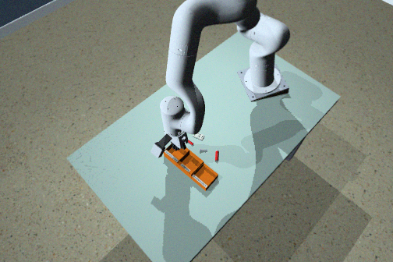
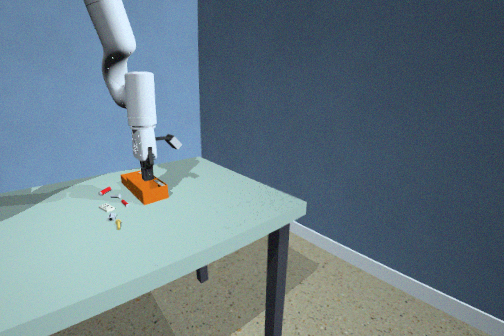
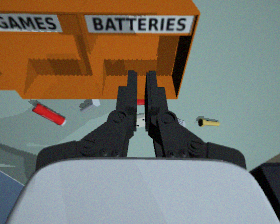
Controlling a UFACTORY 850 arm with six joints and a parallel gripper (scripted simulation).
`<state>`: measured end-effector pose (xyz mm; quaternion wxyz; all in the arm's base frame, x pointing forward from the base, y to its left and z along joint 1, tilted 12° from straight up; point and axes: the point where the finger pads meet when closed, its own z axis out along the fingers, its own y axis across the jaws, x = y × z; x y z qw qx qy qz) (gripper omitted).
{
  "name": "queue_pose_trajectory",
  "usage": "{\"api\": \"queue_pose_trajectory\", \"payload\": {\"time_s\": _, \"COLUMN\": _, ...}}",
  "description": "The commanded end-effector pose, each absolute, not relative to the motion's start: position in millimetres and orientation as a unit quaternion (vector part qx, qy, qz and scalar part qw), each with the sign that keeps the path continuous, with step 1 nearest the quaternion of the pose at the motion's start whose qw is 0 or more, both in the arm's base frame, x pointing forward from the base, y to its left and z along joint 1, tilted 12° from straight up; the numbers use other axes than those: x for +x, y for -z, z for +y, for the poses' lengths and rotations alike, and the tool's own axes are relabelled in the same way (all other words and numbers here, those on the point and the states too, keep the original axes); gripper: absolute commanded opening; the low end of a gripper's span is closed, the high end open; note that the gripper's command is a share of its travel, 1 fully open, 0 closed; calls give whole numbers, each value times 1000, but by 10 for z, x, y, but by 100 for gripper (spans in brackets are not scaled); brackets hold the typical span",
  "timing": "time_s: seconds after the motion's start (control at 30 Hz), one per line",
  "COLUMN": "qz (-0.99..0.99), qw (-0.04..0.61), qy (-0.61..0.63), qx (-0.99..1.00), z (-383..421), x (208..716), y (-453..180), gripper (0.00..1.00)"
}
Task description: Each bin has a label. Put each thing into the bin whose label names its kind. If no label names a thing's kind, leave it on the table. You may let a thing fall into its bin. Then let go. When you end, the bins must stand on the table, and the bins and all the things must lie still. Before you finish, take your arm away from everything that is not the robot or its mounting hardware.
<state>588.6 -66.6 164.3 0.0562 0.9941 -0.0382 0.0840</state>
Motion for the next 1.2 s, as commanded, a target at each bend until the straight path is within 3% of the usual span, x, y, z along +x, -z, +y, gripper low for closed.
{"api": "queue_pose_trajectory", "payload": {"time_s": 0.0, "qz": -38, "qw": 56, "qy": -85, "qx": 994, "z": -682, "x": 5919, "y": -1517, "gripper": 7}}
{"api": "queue_pose_trajectory", "payload": {"time_s": 0.5, "qz": -38, "qw": 56, "qy": -85, "qx": 994, "z": -724, "x": 5975, "y": -1177, "gripper": 7}}
{"api": "queue_pose_trajectory", "payload": {"time_s": 1.17, "qz": -38, "qw": 56, "qy": -85, "qx": 994, "z": -724, "x": 5977, "y": -1171, "gripper": 7}}
